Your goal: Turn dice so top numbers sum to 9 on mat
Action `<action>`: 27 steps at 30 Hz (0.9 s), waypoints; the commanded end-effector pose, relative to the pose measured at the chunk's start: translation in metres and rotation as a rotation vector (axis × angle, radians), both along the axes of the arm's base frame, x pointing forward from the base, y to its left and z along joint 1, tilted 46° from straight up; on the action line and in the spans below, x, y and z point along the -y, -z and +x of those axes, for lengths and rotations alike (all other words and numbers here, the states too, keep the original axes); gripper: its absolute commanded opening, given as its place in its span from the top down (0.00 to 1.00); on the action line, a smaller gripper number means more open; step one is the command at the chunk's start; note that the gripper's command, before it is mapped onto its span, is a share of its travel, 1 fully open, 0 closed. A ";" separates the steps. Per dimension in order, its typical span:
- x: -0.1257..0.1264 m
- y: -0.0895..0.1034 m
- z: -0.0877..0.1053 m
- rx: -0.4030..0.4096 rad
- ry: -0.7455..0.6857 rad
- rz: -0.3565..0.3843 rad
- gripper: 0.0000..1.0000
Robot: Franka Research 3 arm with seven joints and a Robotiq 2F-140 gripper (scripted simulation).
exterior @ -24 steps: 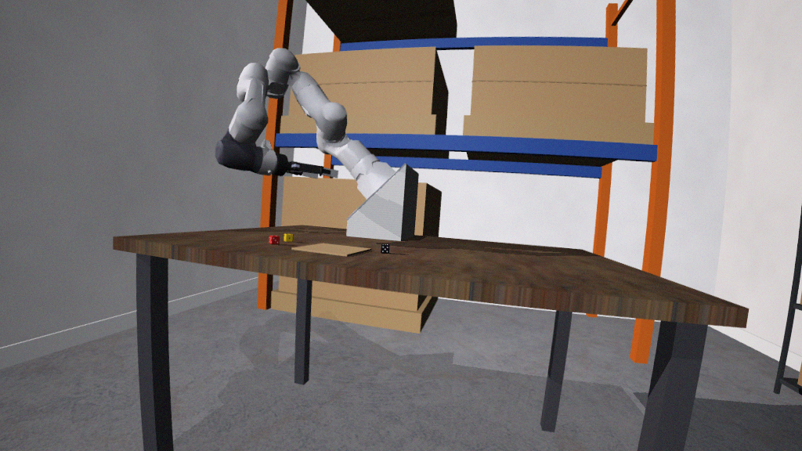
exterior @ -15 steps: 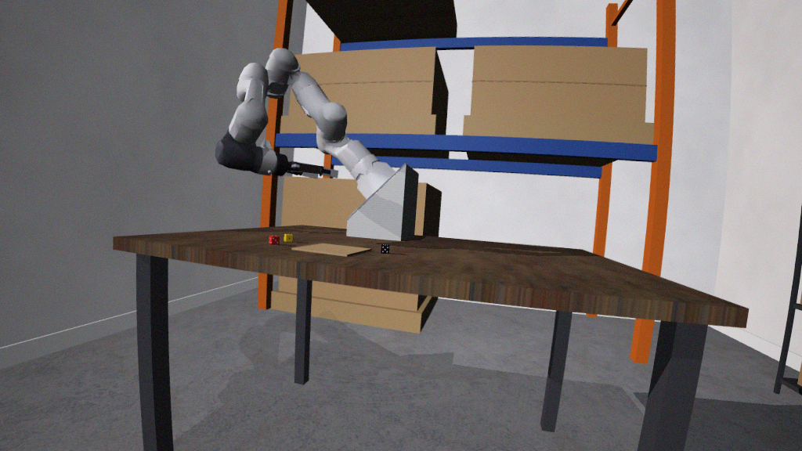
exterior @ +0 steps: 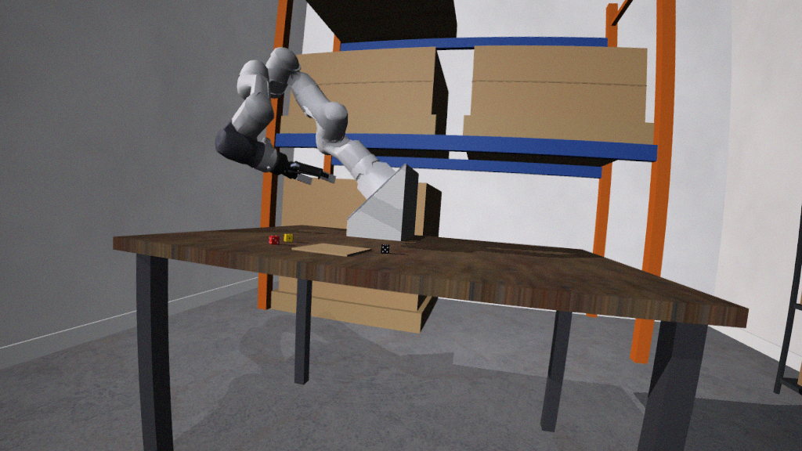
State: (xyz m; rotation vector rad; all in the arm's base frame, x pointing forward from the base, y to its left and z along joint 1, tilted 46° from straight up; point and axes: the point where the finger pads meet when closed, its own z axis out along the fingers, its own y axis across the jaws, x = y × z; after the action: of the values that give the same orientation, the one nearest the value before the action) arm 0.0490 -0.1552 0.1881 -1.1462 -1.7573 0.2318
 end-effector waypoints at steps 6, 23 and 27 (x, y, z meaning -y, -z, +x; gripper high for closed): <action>0.054 0.025 0.035 0.081 -0.339 -0.028 0.00; 0.098 0.047 0.132 0.166 -0.859 -0.026 0.00; 0.100 0.049 0.146 0.175 -0.922 -0.022 0.00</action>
State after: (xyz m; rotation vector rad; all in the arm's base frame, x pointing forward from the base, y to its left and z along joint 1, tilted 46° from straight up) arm 0.1781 -0.2463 0.1466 -0.4032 -2.2892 0.7091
